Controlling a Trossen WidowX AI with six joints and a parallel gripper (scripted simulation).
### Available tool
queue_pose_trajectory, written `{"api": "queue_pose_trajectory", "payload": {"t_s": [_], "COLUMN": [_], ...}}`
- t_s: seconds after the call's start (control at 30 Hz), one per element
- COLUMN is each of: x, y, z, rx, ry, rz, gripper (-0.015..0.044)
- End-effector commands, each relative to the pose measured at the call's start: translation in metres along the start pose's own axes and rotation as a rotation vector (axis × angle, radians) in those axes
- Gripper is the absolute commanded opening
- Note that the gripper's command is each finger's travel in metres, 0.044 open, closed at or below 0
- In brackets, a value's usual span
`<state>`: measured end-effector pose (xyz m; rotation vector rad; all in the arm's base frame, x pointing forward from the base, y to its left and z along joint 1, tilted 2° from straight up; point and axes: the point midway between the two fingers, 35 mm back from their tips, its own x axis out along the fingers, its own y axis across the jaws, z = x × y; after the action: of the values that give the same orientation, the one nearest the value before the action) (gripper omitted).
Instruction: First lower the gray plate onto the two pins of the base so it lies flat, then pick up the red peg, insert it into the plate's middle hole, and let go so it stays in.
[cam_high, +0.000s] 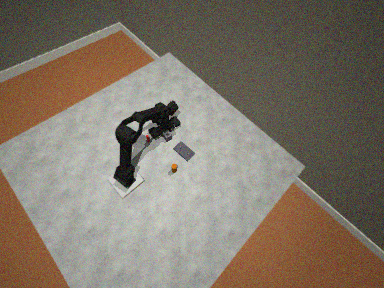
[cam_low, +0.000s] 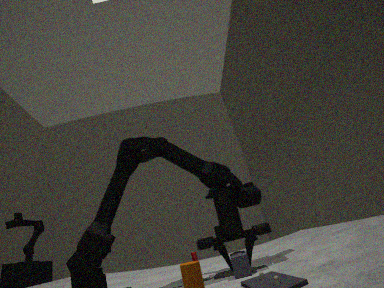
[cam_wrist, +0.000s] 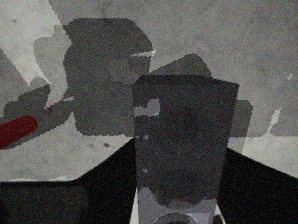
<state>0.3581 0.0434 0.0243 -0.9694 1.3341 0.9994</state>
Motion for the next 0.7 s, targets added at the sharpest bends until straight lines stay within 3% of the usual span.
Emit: {"api": "queue_pose_trajectory", "payload": {"t_s": [0.0,0.67], "x": [-0.011,-0.074], "y": [-0.003,-0.005], "z": [0.000,0.000], "rx": [0.001,0.001], "ry": [0.001,0.001], "rz": [-0.006,-0.006], "gripper": [0.0000,0.0000]}}
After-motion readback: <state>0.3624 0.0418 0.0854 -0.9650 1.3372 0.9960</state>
